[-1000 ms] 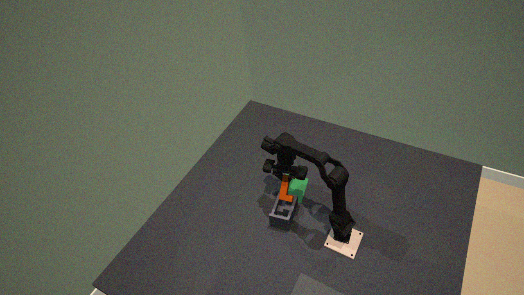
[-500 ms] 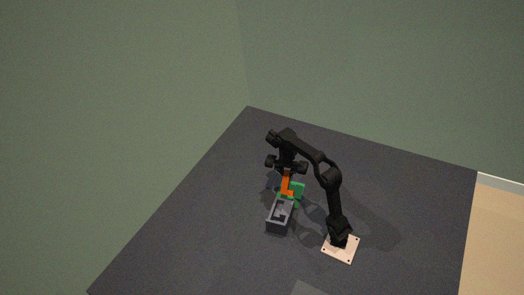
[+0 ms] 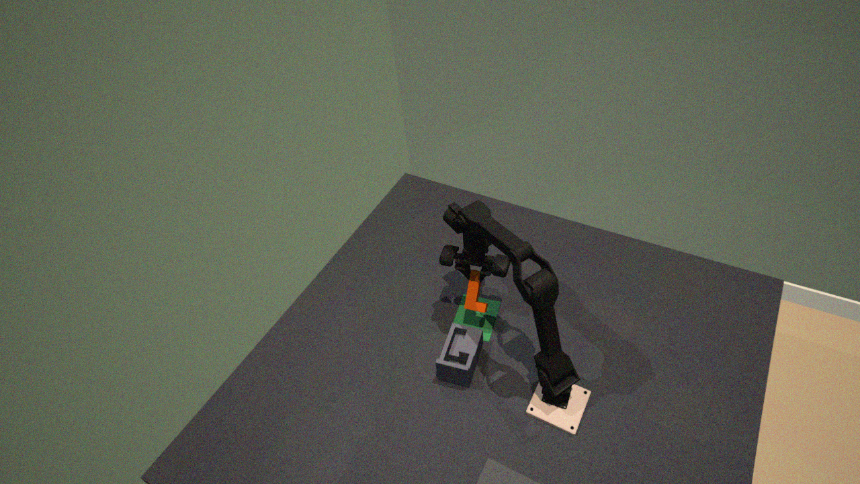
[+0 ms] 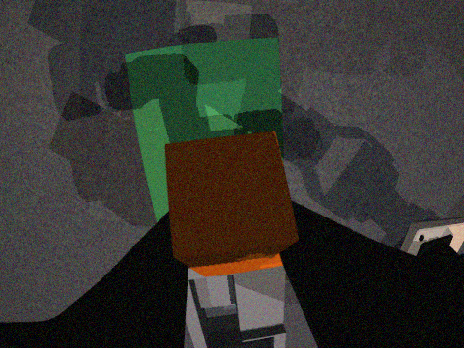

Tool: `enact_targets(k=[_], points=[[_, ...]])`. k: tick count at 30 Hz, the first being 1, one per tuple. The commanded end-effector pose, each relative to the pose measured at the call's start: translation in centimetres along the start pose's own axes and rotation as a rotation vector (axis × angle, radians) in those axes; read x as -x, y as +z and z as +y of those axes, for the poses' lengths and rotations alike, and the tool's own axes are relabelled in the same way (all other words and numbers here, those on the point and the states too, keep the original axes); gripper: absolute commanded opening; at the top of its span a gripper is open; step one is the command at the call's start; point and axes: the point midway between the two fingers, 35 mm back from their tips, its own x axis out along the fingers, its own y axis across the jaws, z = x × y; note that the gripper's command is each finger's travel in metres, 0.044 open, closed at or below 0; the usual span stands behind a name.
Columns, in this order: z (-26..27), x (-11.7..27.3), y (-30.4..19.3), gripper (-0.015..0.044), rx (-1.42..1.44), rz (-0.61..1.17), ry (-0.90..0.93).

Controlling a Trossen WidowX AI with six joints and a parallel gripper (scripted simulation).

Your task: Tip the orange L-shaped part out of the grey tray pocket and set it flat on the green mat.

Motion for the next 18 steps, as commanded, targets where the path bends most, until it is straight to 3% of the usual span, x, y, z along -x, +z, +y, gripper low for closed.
enact_targets(k=[1,18], points=[[-0.1,-0.5,0.2,0.0,0.005,-0.003,-0.003],[0.0,-3.2,0.2,0.0,0.005,-0.003,-0.003]])
